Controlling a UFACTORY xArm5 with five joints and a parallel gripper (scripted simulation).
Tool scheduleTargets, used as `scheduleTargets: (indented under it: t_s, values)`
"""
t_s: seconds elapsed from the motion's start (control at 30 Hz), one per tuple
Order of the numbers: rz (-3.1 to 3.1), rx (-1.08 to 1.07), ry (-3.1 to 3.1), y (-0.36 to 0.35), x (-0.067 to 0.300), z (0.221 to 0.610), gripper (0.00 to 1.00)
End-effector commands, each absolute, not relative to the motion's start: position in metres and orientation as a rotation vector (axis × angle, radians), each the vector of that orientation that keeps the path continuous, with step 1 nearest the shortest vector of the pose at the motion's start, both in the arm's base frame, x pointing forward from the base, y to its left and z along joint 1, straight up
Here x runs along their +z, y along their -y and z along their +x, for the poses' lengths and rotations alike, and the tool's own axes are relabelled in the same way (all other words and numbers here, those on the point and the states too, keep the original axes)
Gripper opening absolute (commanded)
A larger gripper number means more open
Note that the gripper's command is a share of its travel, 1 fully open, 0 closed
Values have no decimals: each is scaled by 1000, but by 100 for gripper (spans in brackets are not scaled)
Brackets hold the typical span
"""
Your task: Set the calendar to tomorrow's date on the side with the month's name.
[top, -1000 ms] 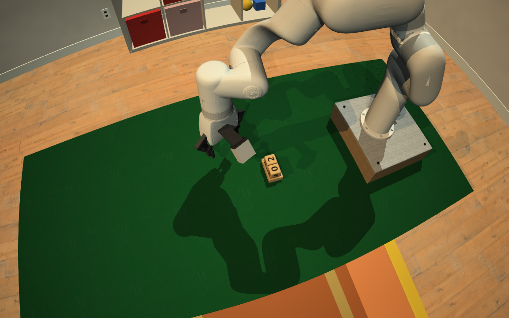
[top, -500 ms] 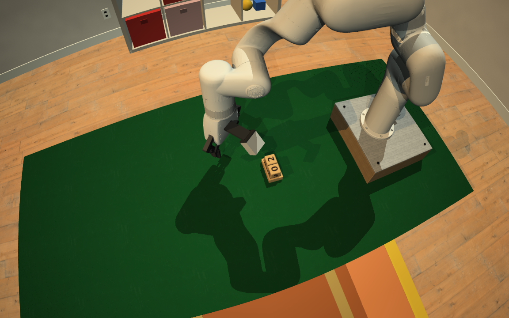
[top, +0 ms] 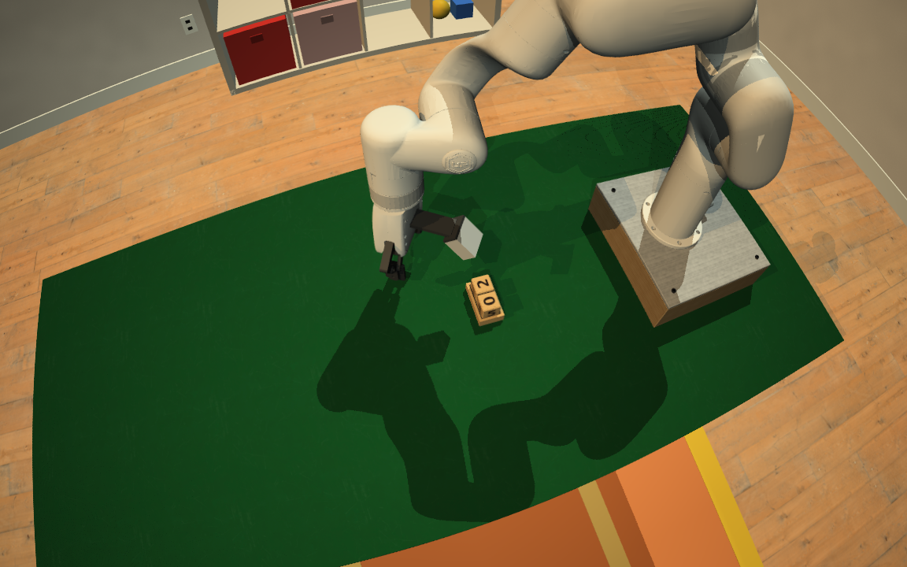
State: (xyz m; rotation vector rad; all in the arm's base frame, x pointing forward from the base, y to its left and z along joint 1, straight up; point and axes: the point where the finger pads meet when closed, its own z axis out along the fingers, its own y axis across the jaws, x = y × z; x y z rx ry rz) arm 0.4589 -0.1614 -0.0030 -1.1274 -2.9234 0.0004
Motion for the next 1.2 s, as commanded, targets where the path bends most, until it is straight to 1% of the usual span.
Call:
scheduleTargets:
  t_s: [0.0,0.2,0.57,0.77,1.17]
  values:
    - [-1029,0,2964,164,-4,456,100]
    - [-750,-1,3047,165,-5,453,100]
    - [-610,-1,3078,167,-8,447,100]
    - [-314,-1,3122,168,-9,444,100]
    - [-239,-2,3129,171,-15,439,100]
